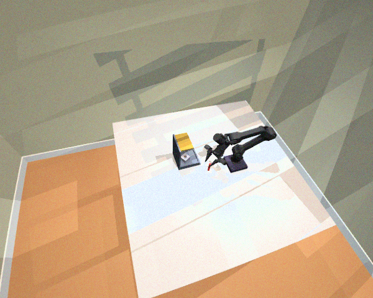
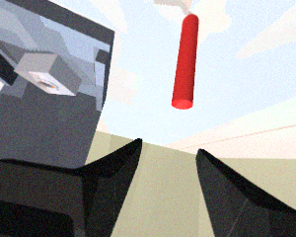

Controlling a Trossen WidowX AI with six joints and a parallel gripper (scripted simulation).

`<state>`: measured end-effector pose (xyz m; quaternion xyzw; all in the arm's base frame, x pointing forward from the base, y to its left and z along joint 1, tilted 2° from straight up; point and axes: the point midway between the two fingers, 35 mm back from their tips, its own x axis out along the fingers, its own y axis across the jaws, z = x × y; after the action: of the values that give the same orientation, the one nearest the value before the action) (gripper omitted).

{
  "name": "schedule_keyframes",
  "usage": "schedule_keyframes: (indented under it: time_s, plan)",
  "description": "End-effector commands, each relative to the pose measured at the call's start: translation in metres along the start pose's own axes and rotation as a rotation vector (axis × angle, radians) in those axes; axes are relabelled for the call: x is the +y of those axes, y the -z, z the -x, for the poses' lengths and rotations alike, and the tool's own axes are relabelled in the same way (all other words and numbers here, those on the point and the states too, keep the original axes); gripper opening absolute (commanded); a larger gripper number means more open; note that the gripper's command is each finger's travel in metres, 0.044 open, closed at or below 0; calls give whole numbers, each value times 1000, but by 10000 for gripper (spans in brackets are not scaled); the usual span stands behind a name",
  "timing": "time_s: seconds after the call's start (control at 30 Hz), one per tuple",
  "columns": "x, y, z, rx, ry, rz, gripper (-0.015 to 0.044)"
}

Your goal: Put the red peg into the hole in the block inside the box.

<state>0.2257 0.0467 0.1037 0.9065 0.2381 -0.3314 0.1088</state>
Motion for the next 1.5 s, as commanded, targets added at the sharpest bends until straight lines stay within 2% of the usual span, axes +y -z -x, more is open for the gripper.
schedule_keyframes:
  time_s: [0.0, 1.17, 1.4, 1.47]
  plan:
    - [0, -5, -5, -1, 0, -4, 220]
    - [-2, -47, -36, -2, 1, -4, 220]
    - [-2, -45, -35, -4, -2, -10, 36]
    - [-2, -45, -35, -4, -2, -10, 23]
